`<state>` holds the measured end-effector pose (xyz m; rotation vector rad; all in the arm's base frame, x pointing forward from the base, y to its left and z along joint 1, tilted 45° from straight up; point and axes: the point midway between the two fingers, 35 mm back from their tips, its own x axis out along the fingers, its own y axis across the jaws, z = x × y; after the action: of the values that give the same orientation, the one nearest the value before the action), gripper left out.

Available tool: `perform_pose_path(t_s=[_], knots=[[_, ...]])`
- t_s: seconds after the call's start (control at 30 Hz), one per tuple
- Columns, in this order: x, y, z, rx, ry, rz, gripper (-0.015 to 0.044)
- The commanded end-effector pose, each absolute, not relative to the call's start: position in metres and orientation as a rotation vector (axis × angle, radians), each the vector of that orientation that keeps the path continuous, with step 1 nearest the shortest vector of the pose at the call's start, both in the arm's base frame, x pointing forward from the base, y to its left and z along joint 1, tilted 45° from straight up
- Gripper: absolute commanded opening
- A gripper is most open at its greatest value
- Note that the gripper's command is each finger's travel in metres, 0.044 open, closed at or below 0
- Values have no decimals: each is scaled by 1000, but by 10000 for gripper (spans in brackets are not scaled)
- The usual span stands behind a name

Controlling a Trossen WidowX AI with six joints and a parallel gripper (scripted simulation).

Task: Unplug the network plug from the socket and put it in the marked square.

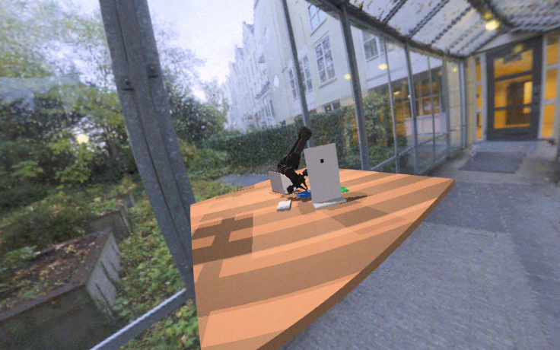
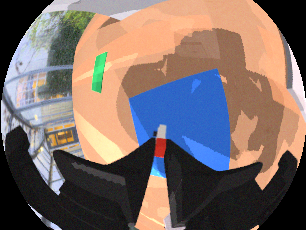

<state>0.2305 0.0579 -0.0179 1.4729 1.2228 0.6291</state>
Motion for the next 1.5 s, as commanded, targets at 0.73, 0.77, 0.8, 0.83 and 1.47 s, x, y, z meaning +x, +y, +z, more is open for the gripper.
perform_pose_path(t_s=[0.73, 0.77, 0.8, 0.83, 1.47], knots=[[232, 64, -22, 1476, 1224, 638, 0], [232, 64, -22, 1476, 1224, 638, 0], [232, 64, -22, 1476, 1224, 638, 0], [232, 64, -22, 1476, 1224, 638, 0], [230, 61, -23, 1474, 1225, 632, 156]])
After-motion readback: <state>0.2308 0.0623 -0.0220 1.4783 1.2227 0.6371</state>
